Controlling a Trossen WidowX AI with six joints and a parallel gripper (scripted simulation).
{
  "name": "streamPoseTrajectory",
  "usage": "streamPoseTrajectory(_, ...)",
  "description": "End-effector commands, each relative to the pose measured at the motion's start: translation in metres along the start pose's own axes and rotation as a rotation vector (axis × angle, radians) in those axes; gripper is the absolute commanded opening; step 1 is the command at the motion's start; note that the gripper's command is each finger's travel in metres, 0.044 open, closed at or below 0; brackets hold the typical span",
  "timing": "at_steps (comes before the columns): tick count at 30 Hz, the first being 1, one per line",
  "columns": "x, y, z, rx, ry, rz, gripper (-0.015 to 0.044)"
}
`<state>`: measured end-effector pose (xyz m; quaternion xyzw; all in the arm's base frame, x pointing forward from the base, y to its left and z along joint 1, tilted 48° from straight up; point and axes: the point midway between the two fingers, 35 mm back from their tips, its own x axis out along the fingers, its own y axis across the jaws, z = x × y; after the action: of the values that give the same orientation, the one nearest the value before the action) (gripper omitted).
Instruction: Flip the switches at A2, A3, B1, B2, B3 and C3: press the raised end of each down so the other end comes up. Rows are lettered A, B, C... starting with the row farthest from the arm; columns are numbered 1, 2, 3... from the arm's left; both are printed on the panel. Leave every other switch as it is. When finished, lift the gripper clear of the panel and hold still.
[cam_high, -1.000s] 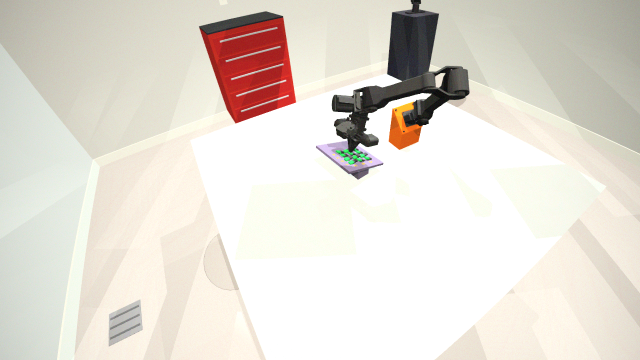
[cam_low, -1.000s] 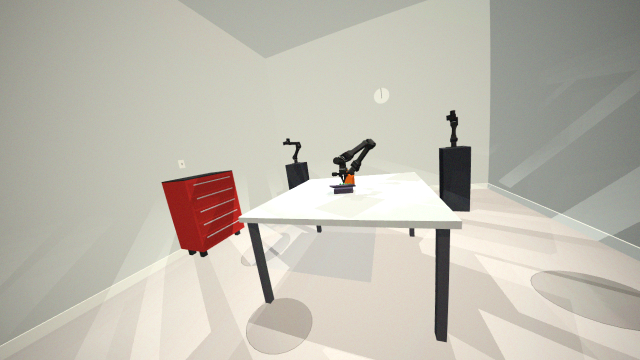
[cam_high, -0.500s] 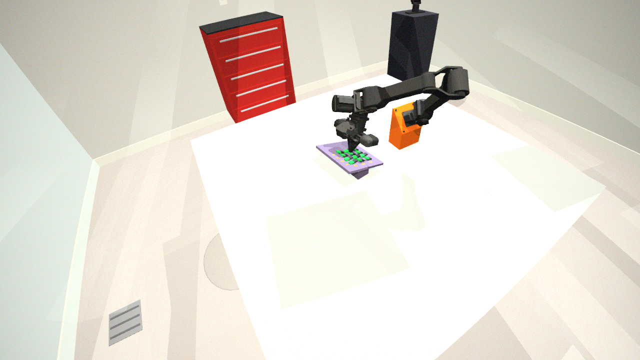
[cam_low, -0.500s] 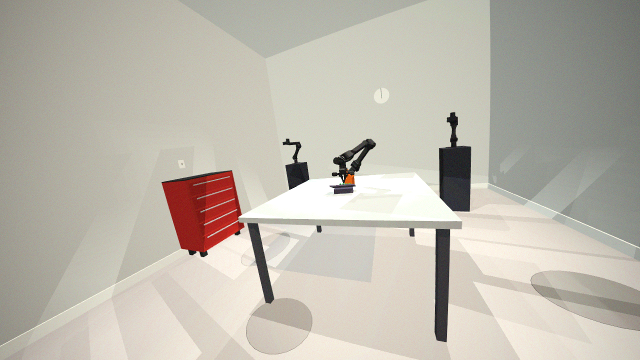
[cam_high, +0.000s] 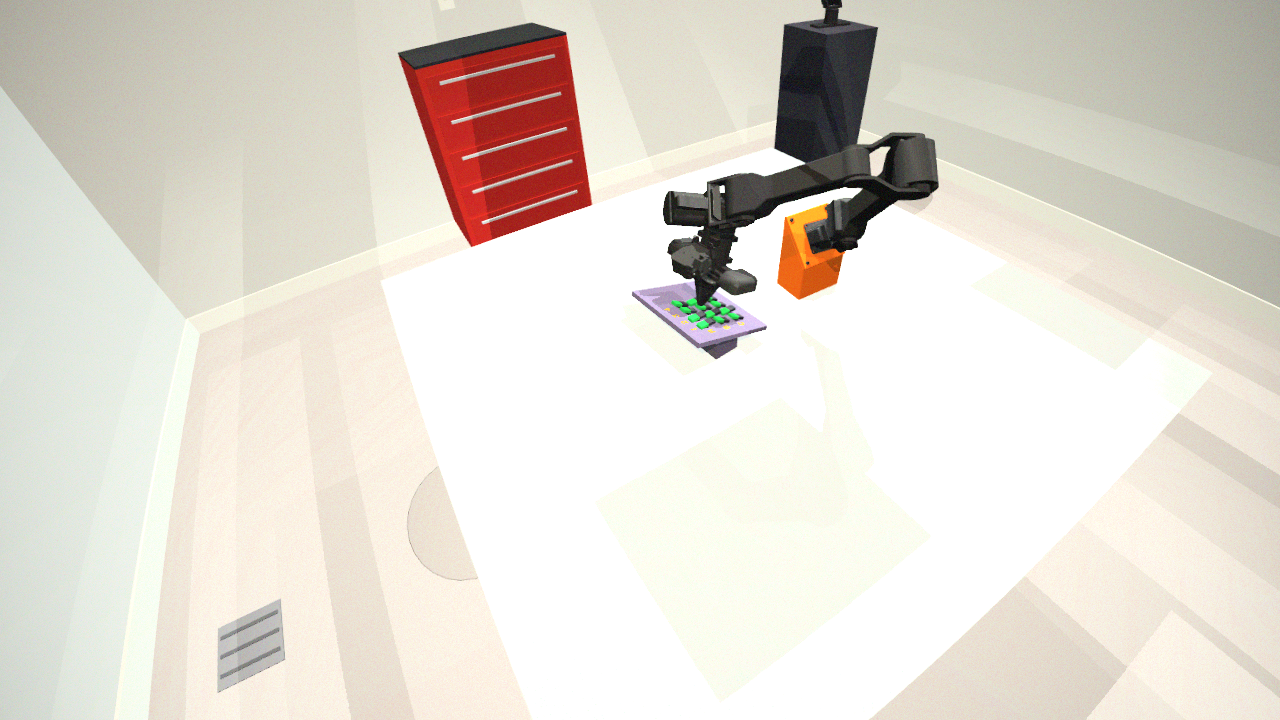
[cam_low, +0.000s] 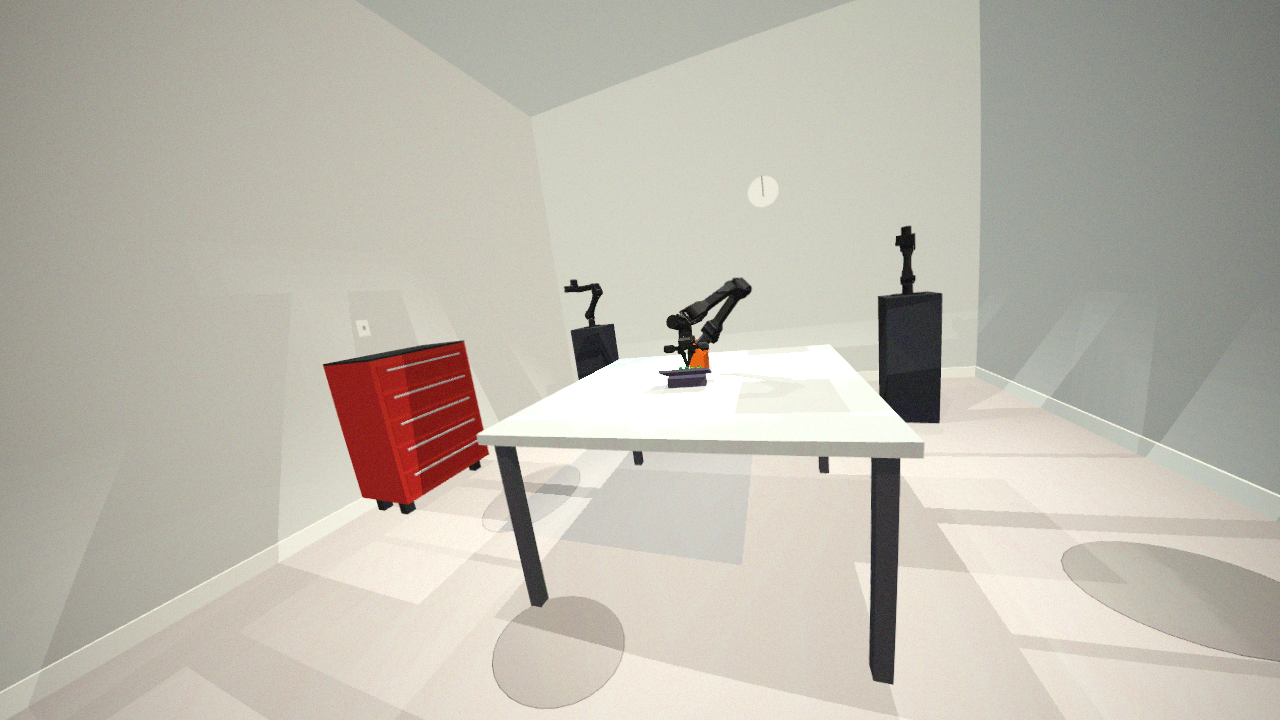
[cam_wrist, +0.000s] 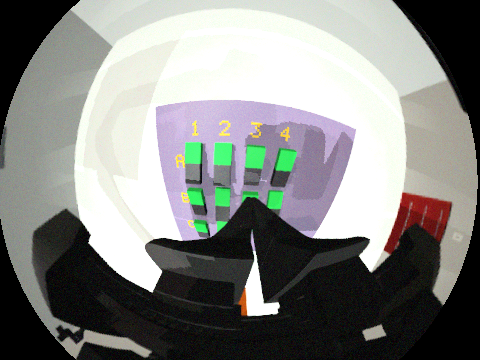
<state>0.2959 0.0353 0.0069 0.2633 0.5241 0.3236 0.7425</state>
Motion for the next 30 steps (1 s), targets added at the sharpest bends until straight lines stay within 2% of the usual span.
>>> streamPoseTrajectory(1, 0.001, 0.000, 0.000, 0.006, -0.001, 0.003, 0.0000)
streamPoseTrajectory(23, 0.004, 0.000, 0.000, 0.006, -0.001, 0.003, 0.0000)
streamPoseTrajectory(30, -0.061, -0.001, -0.003, 0.007, -0.025, 0.000, 0.0000)
